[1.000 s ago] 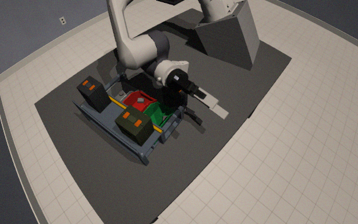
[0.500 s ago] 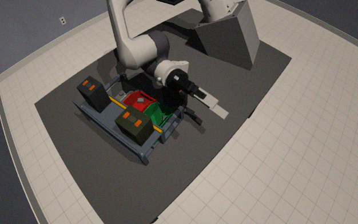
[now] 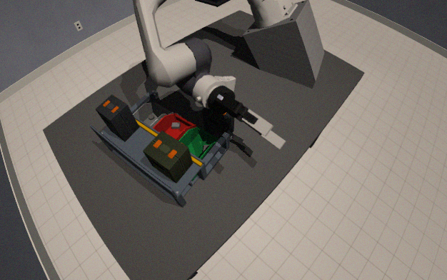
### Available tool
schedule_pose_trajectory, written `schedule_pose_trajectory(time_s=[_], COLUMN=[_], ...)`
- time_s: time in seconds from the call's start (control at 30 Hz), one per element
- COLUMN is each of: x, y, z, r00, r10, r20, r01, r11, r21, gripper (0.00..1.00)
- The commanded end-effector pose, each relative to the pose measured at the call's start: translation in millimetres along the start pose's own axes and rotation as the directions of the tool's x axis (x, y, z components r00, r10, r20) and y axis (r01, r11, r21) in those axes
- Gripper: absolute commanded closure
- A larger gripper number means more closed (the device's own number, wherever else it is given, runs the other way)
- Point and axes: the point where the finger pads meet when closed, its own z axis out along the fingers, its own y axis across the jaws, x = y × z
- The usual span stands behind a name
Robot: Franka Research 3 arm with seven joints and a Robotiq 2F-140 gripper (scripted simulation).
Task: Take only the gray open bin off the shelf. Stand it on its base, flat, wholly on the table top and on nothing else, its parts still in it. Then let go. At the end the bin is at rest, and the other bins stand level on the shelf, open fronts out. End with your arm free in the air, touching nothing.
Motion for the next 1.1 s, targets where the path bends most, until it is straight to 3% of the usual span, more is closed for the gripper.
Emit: schedule_pose_trajectory(time_s=[0.0, 0.07, 0.1, 0.23, 1.07], x=[0, 0, 5, 27, 31], y=[0, 0, 10, 48, 55], z=[0.0, 0.0, 1.2, 5.7, 5.9], r00=[1.0, 1.0, 1.0, 1.0, 1.0], r10=[0.0, 0.0, 0.0, 0.0, 0.0], r20=[0.0, 0.0, 0.0, 0.0, 0.0], r01=[0.0, 0.0, 0.0, 0.0, 0.0], r11=[1.0, 1.0, 1.0, 1.0, 1.0], r21=[0.0, 0.0, 0.0, 0.0, 0.0], gripper=[0.0, 0.0, 0.43, 0.43, 0.43])
